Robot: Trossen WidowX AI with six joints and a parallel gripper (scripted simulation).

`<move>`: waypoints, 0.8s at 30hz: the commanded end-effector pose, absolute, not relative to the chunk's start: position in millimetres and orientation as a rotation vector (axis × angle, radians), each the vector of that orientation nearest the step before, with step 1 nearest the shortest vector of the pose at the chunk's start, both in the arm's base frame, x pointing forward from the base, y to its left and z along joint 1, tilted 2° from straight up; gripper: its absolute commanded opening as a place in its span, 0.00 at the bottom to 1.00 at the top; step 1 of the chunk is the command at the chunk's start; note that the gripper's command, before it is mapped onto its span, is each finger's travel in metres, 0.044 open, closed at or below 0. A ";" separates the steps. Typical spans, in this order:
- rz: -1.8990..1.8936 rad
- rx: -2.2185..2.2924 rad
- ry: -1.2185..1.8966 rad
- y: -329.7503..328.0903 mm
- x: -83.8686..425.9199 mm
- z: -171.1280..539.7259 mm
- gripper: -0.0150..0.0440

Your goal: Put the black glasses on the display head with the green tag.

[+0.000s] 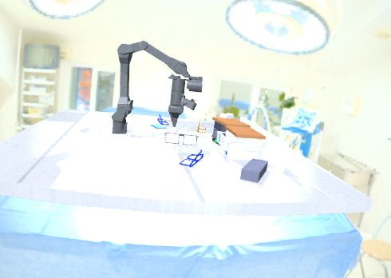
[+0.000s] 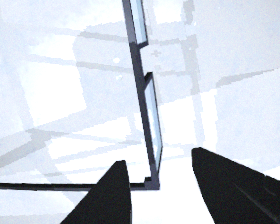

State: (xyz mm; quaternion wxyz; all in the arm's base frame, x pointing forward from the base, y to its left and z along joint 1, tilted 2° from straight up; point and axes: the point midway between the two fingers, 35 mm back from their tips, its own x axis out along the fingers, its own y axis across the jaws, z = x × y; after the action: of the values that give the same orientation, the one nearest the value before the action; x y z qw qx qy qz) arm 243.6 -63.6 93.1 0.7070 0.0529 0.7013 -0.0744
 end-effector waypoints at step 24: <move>-0.163 0.111 1.566 -58.6 242.4 92.0 0.49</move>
State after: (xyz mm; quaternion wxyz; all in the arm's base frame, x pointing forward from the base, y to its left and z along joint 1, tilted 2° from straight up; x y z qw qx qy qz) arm 242.3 -58.2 94.7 0.7044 0.0496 0.7045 -0.0703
